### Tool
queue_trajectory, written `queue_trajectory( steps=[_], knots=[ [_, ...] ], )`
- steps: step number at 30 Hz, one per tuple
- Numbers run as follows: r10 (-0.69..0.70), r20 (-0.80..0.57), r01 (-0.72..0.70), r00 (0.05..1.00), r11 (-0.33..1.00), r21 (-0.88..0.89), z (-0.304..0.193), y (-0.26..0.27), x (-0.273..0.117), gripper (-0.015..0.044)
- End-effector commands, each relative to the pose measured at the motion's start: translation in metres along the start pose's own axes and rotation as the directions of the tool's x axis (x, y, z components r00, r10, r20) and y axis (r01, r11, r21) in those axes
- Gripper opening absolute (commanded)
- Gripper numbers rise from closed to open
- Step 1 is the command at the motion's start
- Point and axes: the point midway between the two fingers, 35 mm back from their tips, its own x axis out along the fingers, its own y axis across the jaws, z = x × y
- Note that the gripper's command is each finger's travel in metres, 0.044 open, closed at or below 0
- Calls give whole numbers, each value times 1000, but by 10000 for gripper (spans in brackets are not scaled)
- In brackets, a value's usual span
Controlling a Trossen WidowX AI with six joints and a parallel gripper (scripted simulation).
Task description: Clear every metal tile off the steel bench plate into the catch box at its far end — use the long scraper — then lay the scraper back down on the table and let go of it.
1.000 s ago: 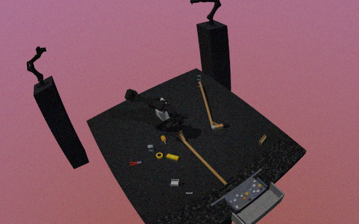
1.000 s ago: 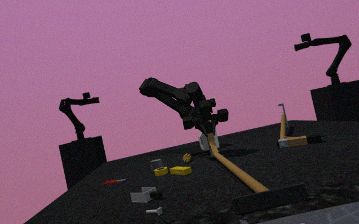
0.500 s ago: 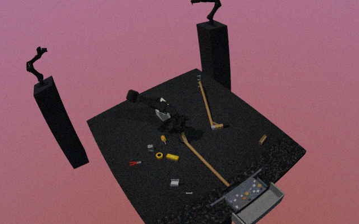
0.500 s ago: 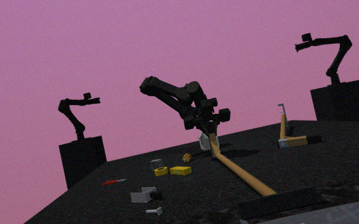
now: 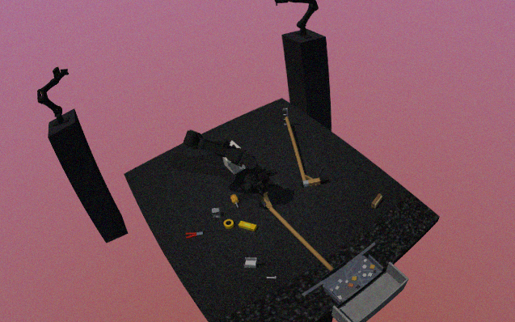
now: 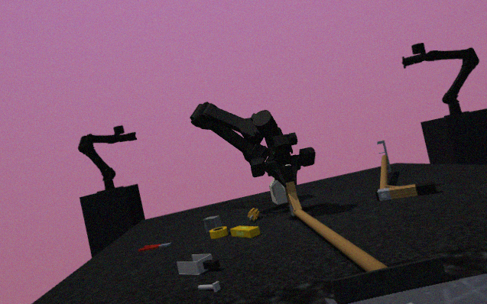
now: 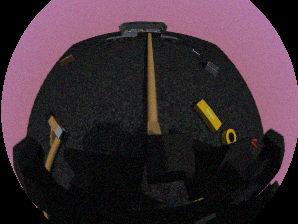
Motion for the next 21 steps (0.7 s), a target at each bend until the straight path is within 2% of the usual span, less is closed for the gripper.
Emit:
queue_trajectory(
  steps=[1, 21],
  knots=[
    [2, 11, -2, 1000, 1000, 0, 9, 0, 5, 0],
    [3, 14, -3, 1000, 1000, 0, 28, -5, 22, 0]
  ],
)
